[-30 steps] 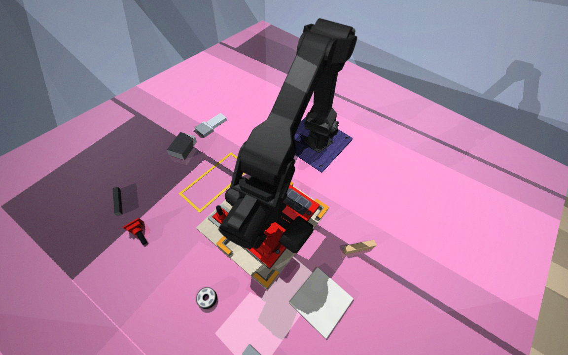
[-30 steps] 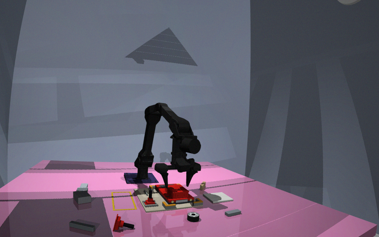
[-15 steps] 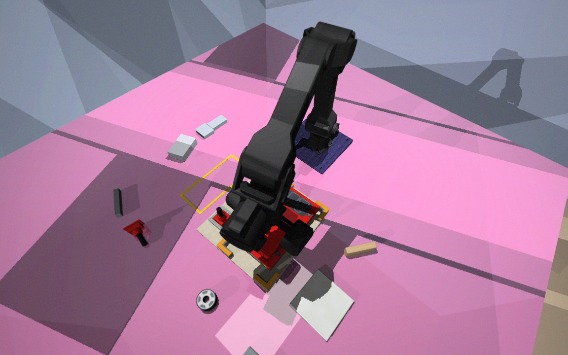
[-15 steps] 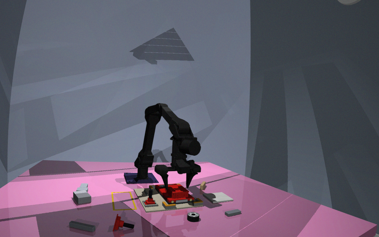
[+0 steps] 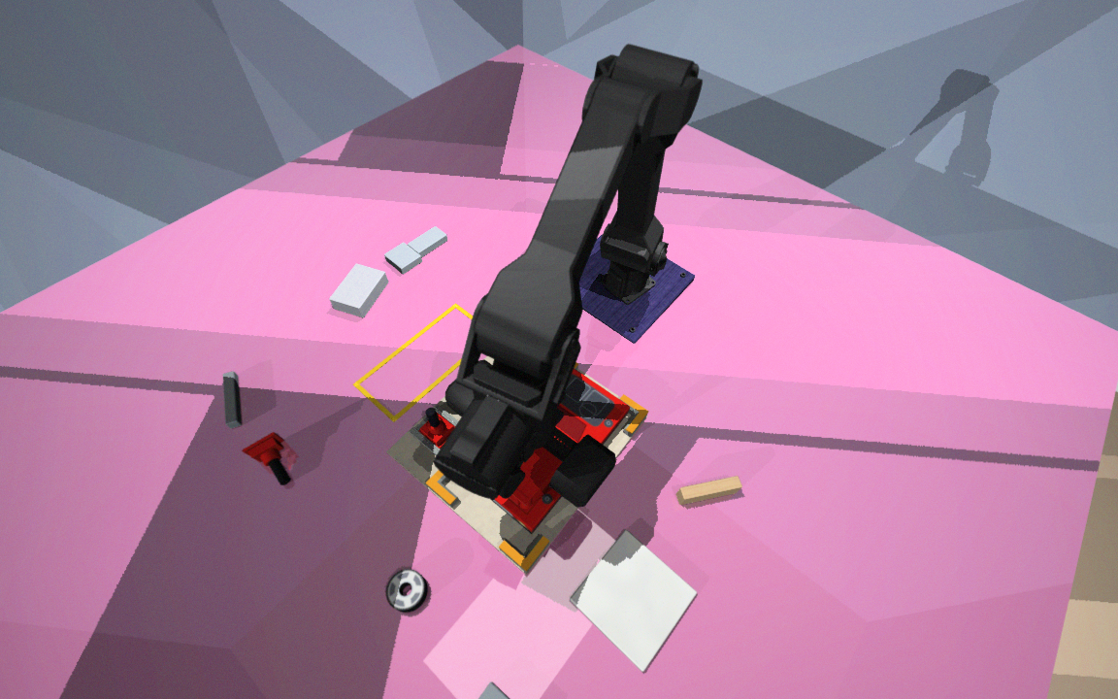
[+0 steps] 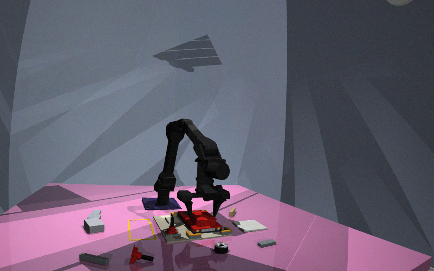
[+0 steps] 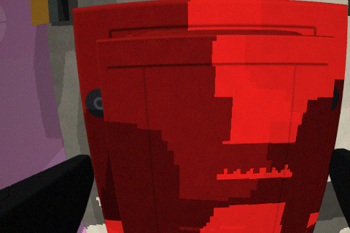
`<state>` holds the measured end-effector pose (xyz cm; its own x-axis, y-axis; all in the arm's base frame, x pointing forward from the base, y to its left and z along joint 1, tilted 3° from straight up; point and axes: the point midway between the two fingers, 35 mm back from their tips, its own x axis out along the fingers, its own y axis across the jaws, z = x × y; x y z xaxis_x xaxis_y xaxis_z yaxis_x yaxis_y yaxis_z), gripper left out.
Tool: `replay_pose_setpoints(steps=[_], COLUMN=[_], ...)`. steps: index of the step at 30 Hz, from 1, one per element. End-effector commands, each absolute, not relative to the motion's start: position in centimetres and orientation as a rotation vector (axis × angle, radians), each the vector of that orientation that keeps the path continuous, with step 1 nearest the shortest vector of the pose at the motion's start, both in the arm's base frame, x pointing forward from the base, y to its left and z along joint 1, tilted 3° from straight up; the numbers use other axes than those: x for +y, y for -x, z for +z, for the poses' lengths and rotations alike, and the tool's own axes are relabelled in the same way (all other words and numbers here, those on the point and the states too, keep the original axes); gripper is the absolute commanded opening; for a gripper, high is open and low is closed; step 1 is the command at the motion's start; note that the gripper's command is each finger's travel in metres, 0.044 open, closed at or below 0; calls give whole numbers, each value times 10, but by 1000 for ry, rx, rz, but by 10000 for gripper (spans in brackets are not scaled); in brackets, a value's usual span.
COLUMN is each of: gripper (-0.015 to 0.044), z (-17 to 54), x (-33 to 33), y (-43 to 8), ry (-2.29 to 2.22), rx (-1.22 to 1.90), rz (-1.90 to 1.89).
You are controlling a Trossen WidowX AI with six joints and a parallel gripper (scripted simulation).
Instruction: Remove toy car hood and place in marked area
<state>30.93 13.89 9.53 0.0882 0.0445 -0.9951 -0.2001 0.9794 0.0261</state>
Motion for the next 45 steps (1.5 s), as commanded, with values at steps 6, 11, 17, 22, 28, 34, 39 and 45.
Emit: replay_pose_setpoints(steps=[6, 11, 17, 22, 28, 34, 39, 45], gripper=[440, 440, 322, 288, 170, 12, 0, 0], z=[88, 87, 90, 90, 91, 95, 98, 102], x=[138, 138, 139, 139, 139, 139, 139, 139], y=[-308, -308, -310, -310, -309, -309, -309, -309], ry=[131, 131, 126, 126, 126, 126, 126, 126], rx=[1479, 1479, 1473, 1473, 1473, 1473, 1473, 1473], rz=[176, 176, 181, 181, 181, 181, 181, 181])
